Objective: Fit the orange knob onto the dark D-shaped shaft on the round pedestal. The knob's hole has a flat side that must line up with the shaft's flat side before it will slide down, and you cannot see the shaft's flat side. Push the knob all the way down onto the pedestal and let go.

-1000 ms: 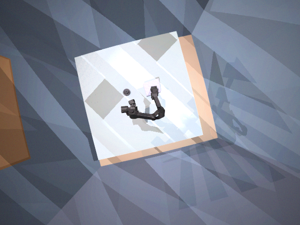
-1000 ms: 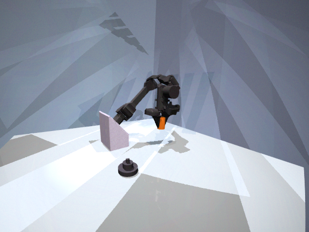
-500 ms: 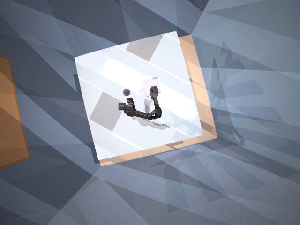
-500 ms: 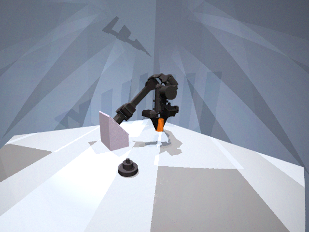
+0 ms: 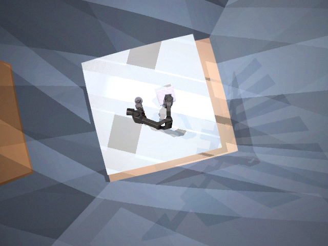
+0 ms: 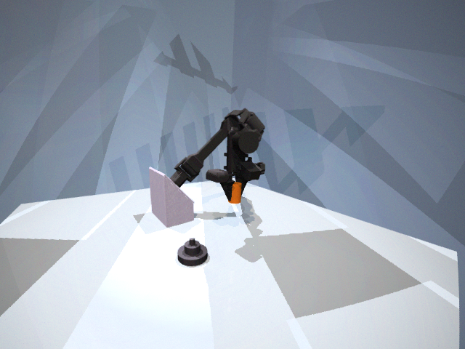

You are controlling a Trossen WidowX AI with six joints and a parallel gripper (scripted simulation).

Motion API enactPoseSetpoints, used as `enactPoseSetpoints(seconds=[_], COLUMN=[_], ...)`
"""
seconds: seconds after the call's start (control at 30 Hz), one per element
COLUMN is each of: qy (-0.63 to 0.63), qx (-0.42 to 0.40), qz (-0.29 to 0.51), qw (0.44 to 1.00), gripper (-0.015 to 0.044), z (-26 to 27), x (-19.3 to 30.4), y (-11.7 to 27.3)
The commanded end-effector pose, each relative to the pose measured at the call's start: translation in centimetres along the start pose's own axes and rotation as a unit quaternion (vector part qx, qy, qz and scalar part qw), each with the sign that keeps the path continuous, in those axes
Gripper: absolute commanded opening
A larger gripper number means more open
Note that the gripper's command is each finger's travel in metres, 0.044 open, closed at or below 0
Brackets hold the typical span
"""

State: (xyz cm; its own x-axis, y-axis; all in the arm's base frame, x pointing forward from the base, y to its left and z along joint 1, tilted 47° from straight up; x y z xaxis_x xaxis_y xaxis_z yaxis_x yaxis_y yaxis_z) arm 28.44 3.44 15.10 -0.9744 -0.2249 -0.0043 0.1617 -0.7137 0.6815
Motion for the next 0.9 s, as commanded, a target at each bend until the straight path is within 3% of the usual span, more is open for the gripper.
enactPoseSetpoints(seconds=[0.0,0.87], qy=[0.003,0.001], qx=[0.003,0.007], qz=[-0.005,-0.005], qw=[1.000,1.000], gripper=[0.0000,0.0000], z=[-1.2,-9.0], x=[-0.5,-2.2], y=[0.1,-1.6])
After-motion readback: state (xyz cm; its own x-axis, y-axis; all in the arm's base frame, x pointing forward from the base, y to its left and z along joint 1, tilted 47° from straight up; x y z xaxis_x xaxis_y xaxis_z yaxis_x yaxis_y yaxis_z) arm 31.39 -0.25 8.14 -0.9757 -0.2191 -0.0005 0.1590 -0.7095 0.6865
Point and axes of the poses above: the point midway between the two fingers, 35 mm back from their tips, its own y axis back along the fingers, its own z axis across the jaws, x = y × z, the point moved 8 cm from there along y, back along the fingers, and after that the axes turned 3 degrees about -y, right-handed, at the moved point
